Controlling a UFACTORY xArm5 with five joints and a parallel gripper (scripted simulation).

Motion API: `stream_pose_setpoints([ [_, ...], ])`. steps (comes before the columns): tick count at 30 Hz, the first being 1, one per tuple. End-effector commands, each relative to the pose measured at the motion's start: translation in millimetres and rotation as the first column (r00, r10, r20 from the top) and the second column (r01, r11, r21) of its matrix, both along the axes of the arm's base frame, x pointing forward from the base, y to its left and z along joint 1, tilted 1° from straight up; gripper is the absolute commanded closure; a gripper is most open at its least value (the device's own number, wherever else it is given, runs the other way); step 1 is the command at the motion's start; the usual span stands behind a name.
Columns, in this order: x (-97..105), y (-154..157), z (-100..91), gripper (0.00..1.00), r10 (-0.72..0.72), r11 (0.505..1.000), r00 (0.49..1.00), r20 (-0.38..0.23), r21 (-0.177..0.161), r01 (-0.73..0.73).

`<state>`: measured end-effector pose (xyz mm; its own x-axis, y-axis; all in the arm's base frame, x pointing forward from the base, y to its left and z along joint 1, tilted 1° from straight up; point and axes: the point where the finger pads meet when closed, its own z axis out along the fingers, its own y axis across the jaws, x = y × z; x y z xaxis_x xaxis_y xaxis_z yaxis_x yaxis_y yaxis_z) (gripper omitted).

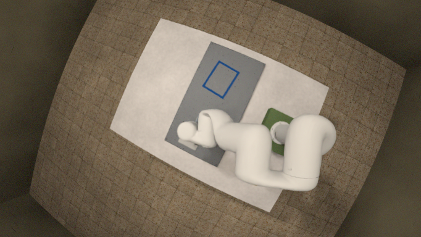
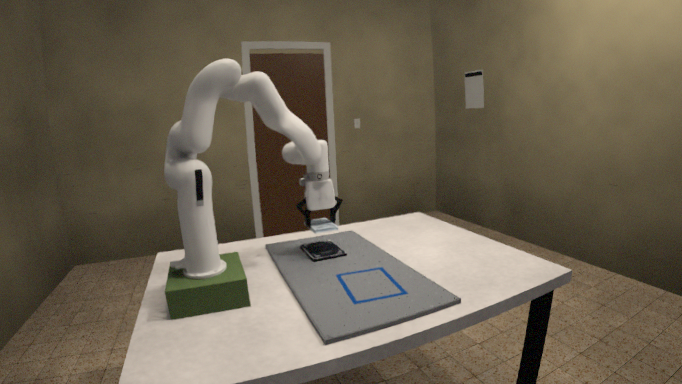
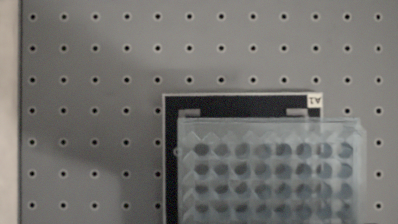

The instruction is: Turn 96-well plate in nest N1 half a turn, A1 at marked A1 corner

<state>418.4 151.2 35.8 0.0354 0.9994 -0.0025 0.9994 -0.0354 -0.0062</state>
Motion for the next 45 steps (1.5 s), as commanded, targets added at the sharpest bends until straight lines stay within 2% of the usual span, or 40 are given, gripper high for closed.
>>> stream_pose_setpoints([
  [1, 1.3, 0.5, 1.3, 1.00, 0.000, 1.000, 1.000, 0.007, -0.007, 0.000],
  [4, 1.3, 0.5, 1.3, 1.00, 0.000, 1.000, 1.000, 0.007, -0.007, 0.000],
  [45, 1.2, -0.1, -60.5, 1.00, 0.000, 1.000, 1.000, 0.006, -0.007, 0.000],
])
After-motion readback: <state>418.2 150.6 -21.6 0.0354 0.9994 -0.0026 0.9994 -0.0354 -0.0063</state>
